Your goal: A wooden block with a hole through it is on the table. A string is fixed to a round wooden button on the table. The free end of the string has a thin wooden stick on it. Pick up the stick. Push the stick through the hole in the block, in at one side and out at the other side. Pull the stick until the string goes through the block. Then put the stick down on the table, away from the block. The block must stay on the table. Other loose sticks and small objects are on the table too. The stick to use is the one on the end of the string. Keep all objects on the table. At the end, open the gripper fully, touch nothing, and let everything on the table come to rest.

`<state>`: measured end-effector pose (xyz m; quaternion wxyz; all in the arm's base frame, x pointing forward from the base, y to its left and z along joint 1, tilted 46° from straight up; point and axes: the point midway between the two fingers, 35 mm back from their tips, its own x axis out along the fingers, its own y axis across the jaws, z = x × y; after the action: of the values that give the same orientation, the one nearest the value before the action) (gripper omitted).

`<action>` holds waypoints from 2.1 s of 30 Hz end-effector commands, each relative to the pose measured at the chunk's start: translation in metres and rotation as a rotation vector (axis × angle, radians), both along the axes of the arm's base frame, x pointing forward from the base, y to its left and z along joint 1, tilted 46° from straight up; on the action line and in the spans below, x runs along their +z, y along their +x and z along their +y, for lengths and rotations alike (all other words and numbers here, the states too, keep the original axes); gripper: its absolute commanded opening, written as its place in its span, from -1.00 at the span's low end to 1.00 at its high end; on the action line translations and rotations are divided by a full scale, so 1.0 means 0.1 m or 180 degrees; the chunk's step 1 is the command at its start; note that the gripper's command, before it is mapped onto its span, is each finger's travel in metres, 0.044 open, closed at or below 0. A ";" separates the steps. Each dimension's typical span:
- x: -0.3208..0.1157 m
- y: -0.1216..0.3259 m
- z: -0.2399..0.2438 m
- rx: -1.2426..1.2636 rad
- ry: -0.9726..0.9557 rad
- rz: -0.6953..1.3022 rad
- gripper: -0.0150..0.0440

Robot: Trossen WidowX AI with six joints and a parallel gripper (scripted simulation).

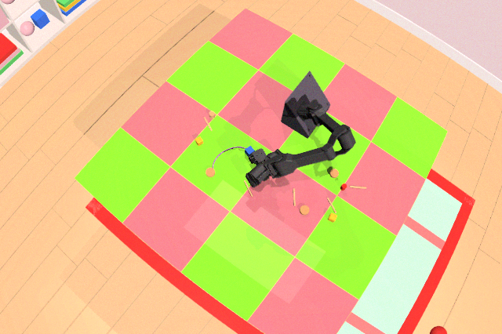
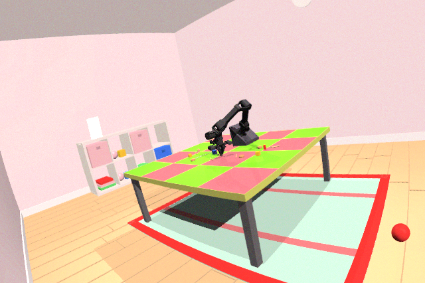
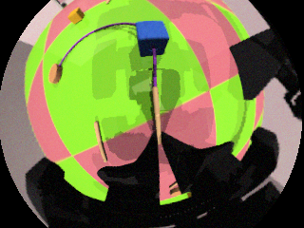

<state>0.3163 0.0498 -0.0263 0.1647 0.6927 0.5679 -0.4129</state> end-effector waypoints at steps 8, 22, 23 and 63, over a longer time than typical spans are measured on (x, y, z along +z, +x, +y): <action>0.00 0.00 0.03 0.0010 0.0023 0.0003 -0.49; 0.00 0.00 0.03 0.0010 0.0023 0.0003 -0.49; 0.00 0.00 0.03 0.0010 0.0023 0.0003 -0.49; 0.70 0.01 -0.78 -0.0099 -0.0011 -0.0055 1.00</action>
<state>0.3170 -0.0278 0.0436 0.1644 0.7046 0.5552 -0.4103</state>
